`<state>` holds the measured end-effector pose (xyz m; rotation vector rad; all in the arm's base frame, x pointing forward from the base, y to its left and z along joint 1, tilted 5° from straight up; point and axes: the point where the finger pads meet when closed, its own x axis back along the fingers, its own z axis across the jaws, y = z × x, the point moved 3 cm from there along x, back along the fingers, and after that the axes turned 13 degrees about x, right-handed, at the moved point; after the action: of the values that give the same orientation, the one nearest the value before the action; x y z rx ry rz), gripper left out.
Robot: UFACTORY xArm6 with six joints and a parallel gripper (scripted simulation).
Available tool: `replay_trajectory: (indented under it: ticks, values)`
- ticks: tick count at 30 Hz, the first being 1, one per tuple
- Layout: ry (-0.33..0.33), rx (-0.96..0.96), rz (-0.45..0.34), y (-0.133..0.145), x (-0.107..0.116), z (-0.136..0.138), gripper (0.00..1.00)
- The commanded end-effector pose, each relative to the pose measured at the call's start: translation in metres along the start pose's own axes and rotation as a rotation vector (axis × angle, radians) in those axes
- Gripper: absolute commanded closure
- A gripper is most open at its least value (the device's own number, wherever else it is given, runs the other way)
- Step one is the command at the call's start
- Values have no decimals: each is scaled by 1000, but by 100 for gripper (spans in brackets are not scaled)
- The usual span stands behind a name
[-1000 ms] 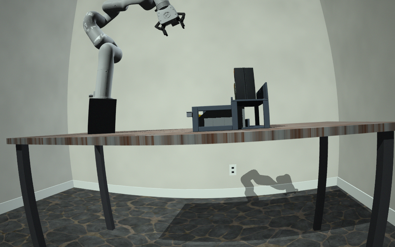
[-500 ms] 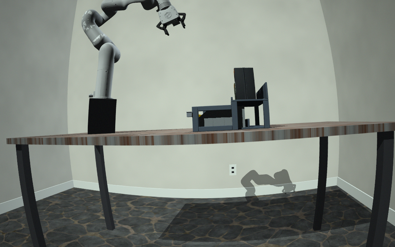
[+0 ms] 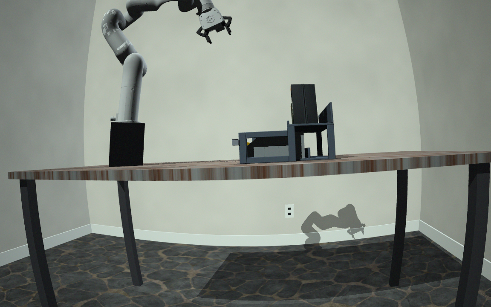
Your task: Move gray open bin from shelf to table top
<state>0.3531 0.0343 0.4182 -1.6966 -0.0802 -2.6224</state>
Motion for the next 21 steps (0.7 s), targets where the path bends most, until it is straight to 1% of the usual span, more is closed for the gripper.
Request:
replay_trajectory:
  ticks: [1, 6, 18, 21]
  values:
    - [4, 0, 0, 0, 2, 1, 0]
    - [4, -1, 0, -45, 21, 13, 0]
    - [4, -1, 0, -45, 21, 13, 0]
    - [4, -1, 1, -71, 32, 19, 0]
